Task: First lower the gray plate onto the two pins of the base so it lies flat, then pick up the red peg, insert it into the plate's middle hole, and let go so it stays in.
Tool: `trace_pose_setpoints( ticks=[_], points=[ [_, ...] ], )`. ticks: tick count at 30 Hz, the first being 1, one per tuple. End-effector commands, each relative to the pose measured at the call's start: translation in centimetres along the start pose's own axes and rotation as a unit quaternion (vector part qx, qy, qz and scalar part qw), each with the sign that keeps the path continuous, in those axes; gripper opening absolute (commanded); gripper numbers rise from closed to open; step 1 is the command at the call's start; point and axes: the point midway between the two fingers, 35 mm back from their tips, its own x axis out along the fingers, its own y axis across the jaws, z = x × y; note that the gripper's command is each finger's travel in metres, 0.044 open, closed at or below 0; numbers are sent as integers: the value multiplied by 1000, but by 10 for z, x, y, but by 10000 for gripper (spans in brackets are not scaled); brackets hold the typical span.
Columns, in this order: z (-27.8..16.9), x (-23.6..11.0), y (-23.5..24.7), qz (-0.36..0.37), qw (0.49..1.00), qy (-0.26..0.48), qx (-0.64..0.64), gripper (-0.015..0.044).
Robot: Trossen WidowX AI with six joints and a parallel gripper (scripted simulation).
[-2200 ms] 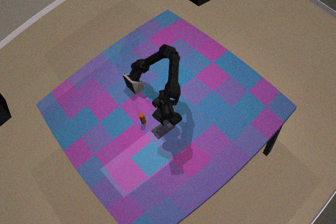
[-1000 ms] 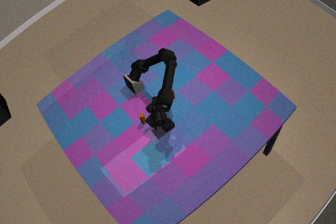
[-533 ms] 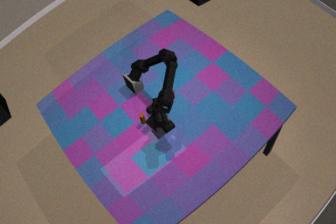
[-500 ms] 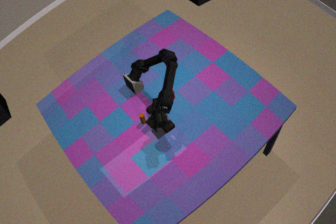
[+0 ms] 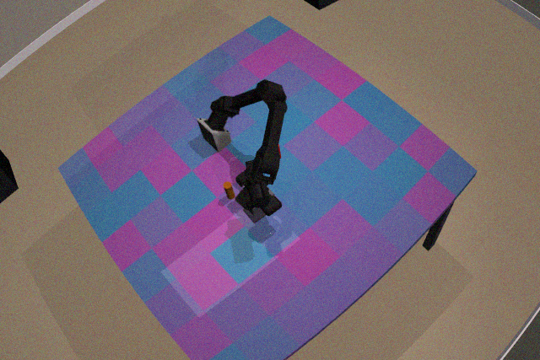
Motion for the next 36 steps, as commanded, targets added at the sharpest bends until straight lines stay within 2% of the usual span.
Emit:
trace_pose_setpoints(
  ticks=[1,12,29,33,36],
  points=[
    [1,9,-3,-3,1000,3,5,0],
    [0,7,-1,-1,1000,1,1,0],
    [0,7,-1,-1,1000,1,1,440],
    [0,4,0,-1,1000,0,1,440],
    [3,-34,5,-1,1000,-2,3,440]
  ],
)
